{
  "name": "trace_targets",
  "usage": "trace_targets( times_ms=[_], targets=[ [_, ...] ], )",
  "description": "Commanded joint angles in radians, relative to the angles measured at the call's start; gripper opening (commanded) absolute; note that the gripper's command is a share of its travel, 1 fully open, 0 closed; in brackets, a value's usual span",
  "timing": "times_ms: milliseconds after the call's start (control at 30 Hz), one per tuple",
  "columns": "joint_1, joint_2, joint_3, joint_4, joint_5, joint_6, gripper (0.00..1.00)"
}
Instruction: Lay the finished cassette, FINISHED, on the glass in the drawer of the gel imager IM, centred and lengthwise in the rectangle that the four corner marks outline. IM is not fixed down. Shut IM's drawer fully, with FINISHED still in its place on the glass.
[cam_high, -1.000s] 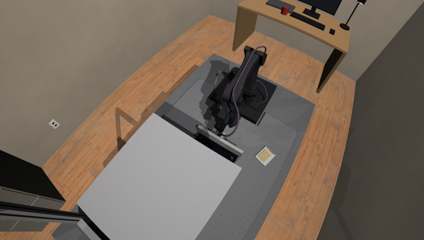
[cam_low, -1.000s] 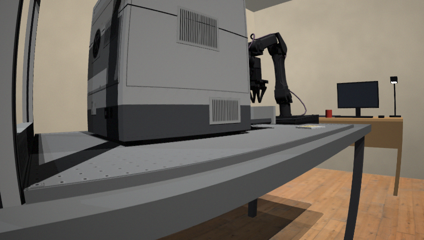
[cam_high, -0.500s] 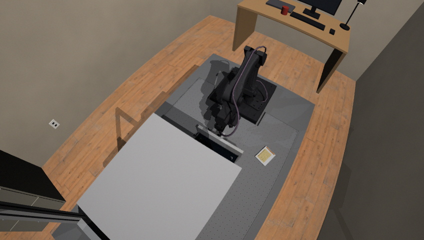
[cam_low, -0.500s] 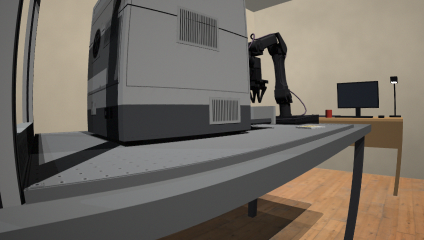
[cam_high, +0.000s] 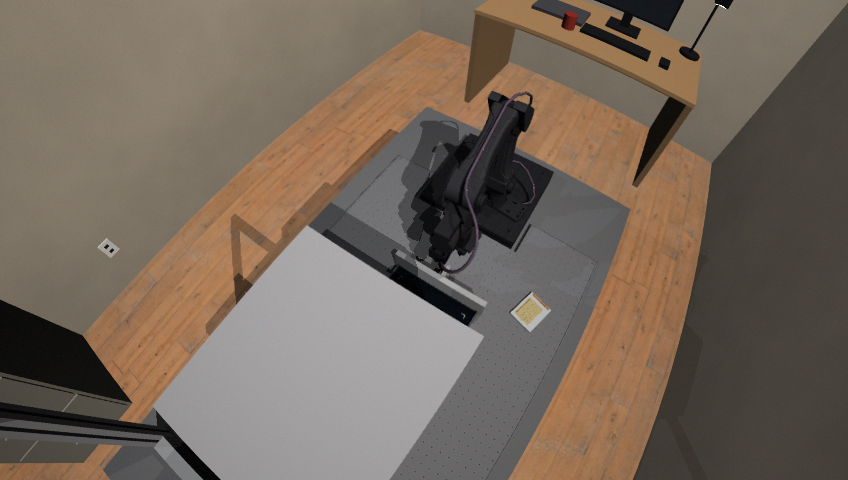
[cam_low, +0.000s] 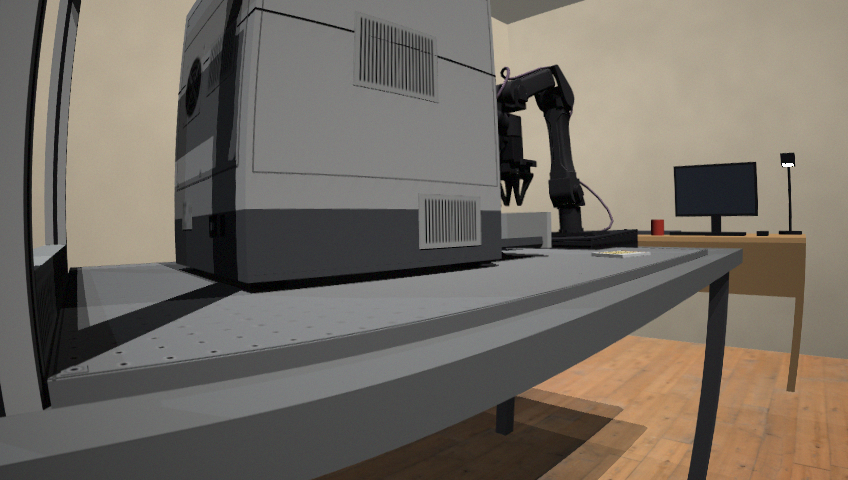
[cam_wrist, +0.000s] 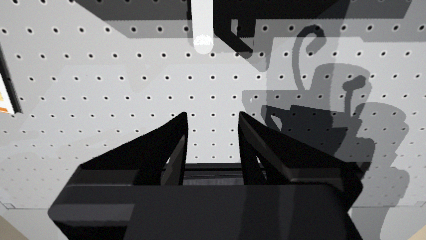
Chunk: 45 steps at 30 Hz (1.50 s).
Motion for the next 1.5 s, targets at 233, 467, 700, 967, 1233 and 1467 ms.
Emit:
trace_targets(
  times_ms=[233,467,700,967,1233,1467],
  targets=[
    [0.001,-0.013,0.032,0.018,0.004,-0.008,0.35],
    [0.001,-0.013,0.032,0.018,0.004,-0.008,0.35],
    [0.129,0.02,-0.006,0.037,0.001,0.339,0.35],
    [0.239,0.043,0.022,0.055,0.008,0.498,0.35],
    [0.376,0.093,0.047,0.075,0.016,0.641,0.35],
    [0.484,0.152,0.088,0.088,0.02,0.749,0.35]
  ],
)
